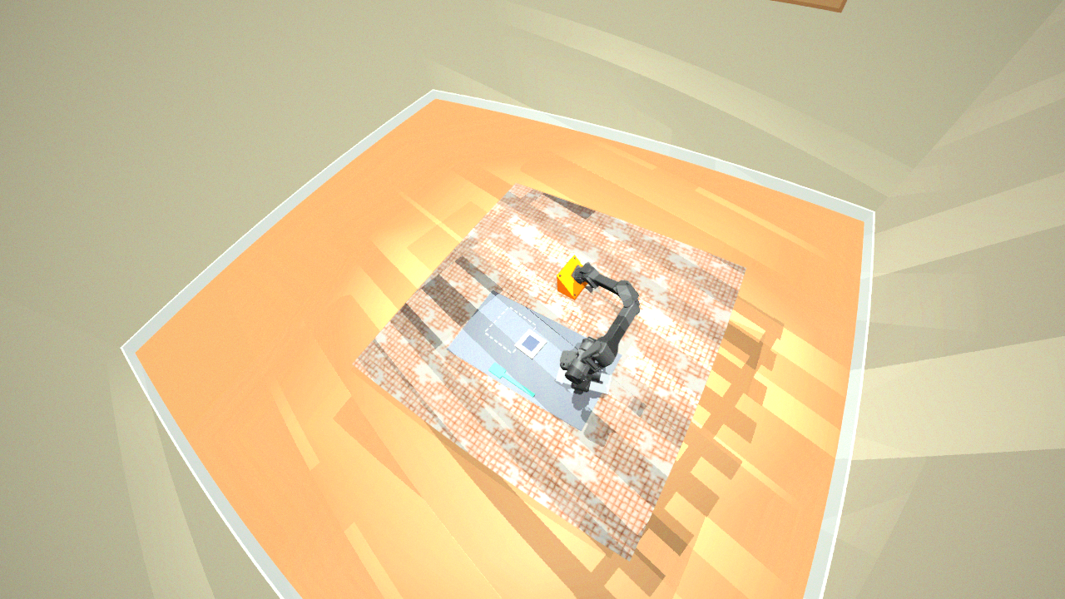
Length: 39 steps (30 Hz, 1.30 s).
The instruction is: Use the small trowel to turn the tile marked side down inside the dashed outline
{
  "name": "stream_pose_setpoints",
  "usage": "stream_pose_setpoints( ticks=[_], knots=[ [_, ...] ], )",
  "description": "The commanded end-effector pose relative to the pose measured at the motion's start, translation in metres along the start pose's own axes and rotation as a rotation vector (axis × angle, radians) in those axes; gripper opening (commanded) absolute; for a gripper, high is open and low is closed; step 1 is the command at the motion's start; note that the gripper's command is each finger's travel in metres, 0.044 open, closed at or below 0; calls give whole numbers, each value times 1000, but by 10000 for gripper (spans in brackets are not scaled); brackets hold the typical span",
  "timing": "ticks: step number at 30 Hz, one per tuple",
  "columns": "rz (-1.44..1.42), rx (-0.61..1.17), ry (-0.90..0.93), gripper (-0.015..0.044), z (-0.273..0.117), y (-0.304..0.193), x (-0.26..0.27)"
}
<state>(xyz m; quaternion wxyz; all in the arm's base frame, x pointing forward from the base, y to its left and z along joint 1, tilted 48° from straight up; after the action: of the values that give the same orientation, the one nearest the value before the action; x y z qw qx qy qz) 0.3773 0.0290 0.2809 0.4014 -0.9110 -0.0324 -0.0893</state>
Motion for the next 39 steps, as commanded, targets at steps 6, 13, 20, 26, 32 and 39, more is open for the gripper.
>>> stream_pose_setpoints(
  ticks=[6,13,20,26,32,39],
  knots=[
    [7,-3,-1,130,1,1,0],
    [7,-3,-1,130,1,1,0],
    [26,-3,-1,130,1,1,0],
    [197,-3,-1,130,1,1,0],
    [373,-3,-1,130,1,1,0],
    [579,-3,-1,130,1,1,0]
  ],
)
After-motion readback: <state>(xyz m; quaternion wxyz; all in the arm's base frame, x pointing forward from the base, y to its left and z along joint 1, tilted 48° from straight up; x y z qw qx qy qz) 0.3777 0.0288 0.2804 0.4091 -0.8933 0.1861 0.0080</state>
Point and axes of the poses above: the point midway between the two fingers, 35 mm back from their tips, its own z axis out along the fingers, its own x axis across the jaws, y = z × x, the point moved 7 cm from there along -z, back along the fingers, and after that the axes turned 7 degrees about z, right-handed, at the moved point
